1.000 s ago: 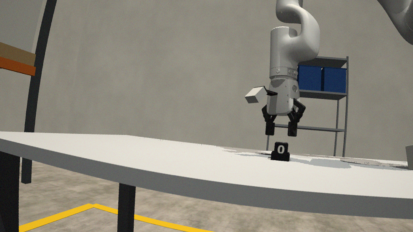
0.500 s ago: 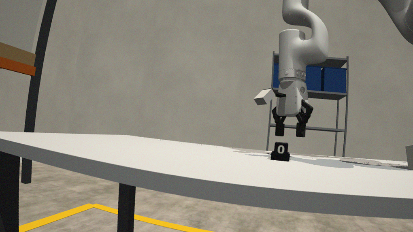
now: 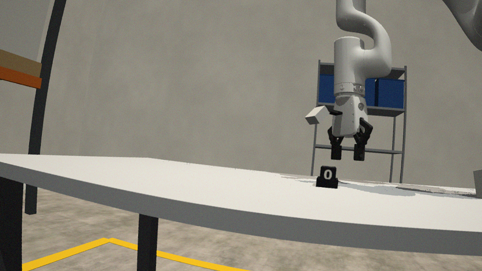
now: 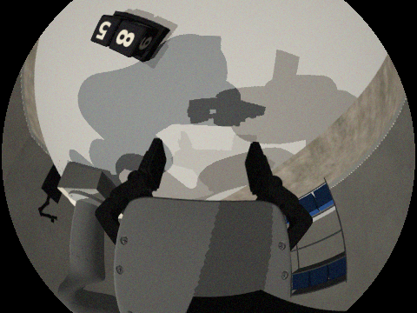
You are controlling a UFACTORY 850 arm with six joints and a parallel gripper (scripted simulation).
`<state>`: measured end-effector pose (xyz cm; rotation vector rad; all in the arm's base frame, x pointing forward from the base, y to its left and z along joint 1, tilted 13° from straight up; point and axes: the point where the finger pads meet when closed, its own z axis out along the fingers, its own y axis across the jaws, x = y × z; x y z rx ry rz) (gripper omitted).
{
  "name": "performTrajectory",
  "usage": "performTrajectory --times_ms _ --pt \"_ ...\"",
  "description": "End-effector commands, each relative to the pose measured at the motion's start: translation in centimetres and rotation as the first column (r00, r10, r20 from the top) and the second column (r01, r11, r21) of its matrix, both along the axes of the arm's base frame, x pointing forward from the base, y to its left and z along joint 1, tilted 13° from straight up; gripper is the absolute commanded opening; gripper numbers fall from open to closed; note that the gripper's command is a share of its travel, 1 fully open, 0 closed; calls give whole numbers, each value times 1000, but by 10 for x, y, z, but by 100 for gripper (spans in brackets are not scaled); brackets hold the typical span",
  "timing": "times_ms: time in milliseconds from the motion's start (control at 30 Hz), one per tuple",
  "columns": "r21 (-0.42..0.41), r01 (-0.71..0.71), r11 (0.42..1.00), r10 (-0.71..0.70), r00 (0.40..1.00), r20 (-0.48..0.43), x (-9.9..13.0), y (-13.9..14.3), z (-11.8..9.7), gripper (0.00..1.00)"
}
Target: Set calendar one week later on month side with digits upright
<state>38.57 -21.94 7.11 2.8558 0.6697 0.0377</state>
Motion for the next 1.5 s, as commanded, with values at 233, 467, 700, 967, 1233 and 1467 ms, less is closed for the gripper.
performTrajectory --times_ms 233,467,700,967,1233,1467 --pt "-7 75 997 -74 996 38 -17 -7 0 100" --pt "-7 75 997 -74 996 38 -31 -13 0 100" --pt "-7 75 997 -74 996 38 -31 -14 -4 100" --pt "-7 75 997 -74 996 38 -29 -18 -25 100" --pt "-7 75 997 -74 996 38 -29 -19 -29 100" --pt "-7 75 997 -74 996 38 -29 -19 -29 100"
